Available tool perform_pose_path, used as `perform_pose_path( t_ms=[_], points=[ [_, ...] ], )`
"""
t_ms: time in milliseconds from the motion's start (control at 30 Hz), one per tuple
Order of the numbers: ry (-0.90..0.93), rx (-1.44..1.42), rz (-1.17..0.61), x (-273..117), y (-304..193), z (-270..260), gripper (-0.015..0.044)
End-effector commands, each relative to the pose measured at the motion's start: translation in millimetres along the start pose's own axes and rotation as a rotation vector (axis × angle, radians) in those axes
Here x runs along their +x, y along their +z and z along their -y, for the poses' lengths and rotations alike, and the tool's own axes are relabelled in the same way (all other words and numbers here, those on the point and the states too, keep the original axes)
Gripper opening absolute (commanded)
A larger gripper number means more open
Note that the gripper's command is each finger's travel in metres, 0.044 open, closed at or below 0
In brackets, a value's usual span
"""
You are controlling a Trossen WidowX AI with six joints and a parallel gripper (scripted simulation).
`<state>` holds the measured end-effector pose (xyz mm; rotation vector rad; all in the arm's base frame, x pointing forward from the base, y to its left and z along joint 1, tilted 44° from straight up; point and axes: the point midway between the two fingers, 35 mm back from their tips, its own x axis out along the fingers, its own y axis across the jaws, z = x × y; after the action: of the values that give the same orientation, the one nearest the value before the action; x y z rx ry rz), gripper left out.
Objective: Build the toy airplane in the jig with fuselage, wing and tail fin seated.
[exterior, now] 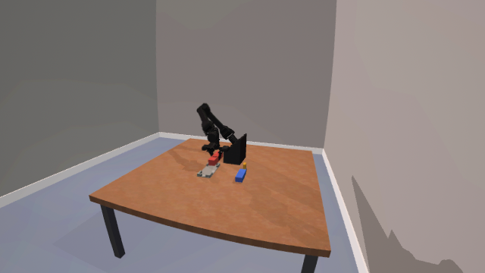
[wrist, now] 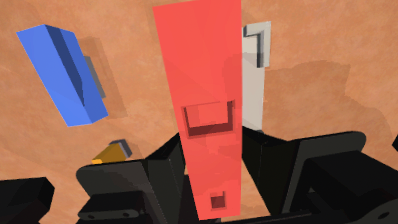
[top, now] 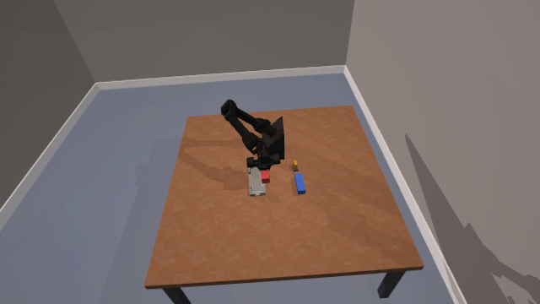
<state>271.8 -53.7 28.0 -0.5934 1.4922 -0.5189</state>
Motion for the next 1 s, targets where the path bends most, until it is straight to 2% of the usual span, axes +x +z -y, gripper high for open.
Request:
perform_pose_path(
  t_ms=[0,600,833,967],
  points=[
    [-0.011,0.005,0.004,5,-2,12,0.0],
    [-0.049,0.053,0.004,23,-15,57,0.0],
    [-0.049,0.053,0.004,23,-15,57,0.0184],
    [-0.049,0.053,0.004,23,-15,57,0.0197]
  ],
)
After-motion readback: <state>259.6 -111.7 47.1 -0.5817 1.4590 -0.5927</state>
